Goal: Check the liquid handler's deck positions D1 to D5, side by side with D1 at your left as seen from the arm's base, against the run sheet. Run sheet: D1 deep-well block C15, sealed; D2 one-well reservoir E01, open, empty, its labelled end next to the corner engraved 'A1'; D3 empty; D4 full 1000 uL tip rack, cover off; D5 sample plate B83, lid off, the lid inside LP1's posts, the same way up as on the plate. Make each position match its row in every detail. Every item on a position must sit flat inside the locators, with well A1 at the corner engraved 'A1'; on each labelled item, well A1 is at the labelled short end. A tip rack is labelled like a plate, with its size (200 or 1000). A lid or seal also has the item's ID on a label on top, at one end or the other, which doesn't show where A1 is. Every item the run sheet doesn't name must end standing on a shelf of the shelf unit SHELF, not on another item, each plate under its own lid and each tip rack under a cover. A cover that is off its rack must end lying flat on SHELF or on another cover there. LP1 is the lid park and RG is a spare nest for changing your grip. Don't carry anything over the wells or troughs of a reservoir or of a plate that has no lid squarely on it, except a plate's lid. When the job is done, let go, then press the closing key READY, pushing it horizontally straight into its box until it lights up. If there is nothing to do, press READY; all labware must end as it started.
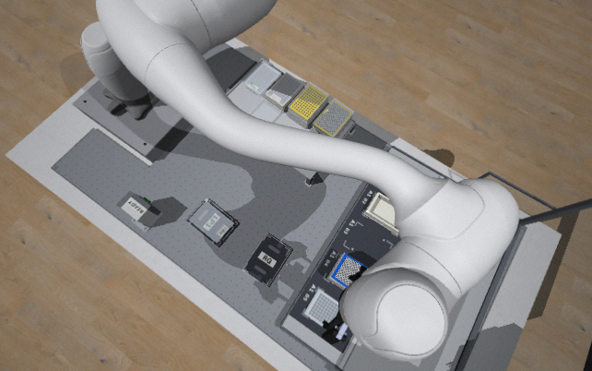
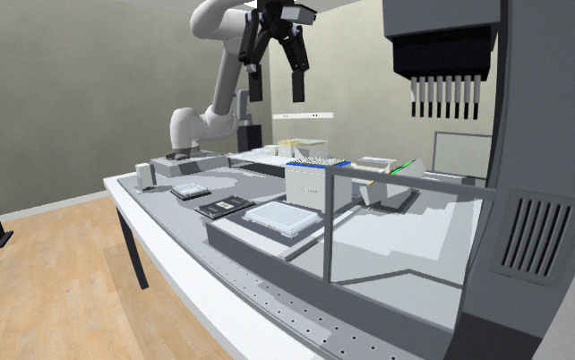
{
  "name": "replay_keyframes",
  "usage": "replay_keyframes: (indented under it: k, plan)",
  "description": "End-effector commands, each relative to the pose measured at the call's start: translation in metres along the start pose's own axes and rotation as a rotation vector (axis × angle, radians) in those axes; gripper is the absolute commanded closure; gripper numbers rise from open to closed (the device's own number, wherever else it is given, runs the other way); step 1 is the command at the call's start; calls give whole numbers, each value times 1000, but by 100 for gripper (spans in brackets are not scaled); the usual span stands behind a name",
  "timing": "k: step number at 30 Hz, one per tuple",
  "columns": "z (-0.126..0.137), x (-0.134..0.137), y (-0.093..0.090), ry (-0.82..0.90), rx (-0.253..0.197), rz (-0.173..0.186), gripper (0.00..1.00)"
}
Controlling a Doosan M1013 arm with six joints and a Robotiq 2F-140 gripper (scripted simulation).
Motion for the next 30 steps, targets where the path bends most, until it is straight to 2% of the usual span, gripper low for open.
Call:
replay_keyframes:
  k: [1,5,11,26,30]
  plan:
    - [-7,17,2,0,1,0,21]
    - [-14,36,2,0,1,0,21]
    - [-15,37,2,0,1,0,21]
    - [-15,37,-48,0,1,0,21]
    - [-15,37,-55,0,1,0,21]
Point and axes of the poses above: the point where the finger pads meet when closed, its own y axis back along the fingers, its own x axis across the jaws, z = x × y, the point moved 3 cm from there along y, back along the fingers, and after that the axes turned 12 degrees about y, right-handed, at the moved point
